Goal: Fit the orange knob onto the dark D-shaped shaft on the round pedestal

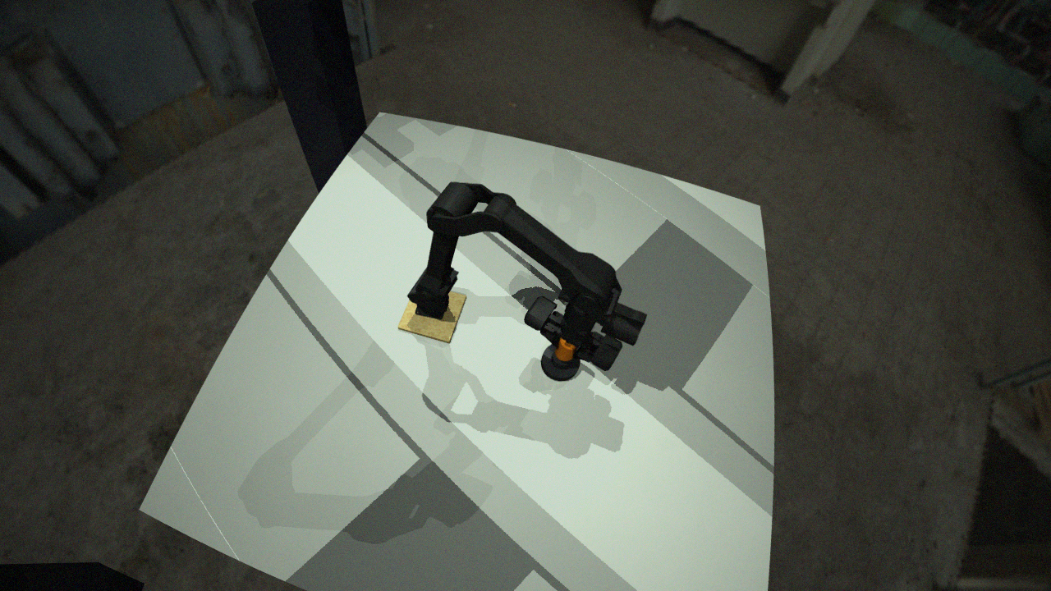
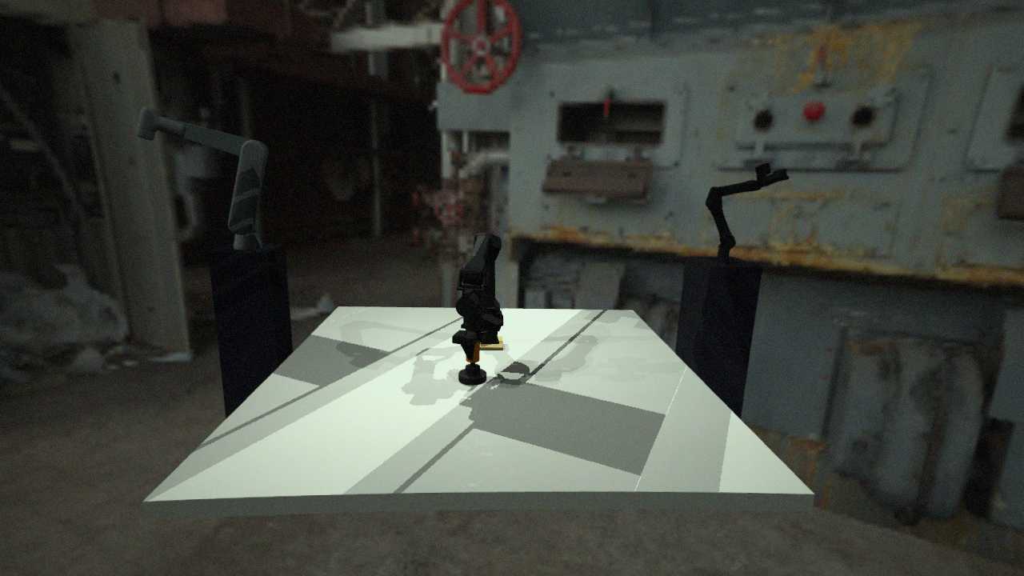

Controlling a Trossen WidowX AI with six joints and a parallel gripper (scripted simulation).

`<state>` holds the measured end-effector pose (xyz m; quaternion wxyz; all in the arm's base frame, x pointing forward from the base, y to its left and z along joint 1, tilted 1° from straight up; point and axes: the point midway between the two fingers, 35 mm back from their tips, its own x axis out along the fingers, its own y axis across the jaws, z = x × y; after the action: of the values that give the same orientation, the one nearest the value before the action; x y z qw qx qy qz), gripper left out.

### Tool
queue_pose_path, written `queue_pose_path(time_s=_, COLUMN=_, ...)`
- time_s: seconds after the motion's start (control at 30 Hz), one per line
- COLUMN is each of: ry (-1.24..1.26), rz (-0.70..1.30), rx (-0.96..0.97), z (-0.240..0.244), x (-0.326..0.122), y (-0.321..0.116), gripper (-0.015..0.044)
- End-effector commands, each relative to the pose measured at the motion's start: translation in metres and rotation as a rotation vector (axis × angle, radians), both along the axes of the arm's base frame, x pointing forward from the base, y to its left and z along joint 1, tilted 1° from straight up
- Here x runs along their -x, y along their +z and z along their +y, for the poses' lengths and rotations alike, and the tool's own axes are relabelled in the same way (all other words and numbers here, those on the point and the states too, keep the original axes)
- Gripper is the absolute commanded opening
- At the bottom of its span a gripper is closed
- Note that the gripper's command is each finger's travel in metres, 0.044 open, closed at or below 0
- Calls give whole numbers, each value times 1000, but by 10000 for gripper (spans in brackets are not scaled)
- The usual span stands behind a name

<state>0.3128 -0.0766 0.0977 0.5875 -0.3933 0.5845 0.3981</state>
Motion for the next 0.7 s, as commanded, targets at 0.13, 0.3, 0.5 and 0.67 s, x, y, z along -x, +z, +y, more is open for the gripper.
queue_pose_path(time_s=0.13, ry=9, rz=-8, rx=5, z=-1, x=-4, y=-3, gripper=0)
queue_pose_path(time_s=0.3, ry=9, rz=-8, rx=5, z=-1, x=-4, y=-2, gripper=0)
queue_pose_path(time_s=0.5, ry=9, rz=-8, rx=5, z=-1, x=-3, y=2, gripper=0)
queue_pose_path(time_s=0.67, ry=95, rz=-8, rx=5, z=-1, x=-1, y=3, gripper=0)
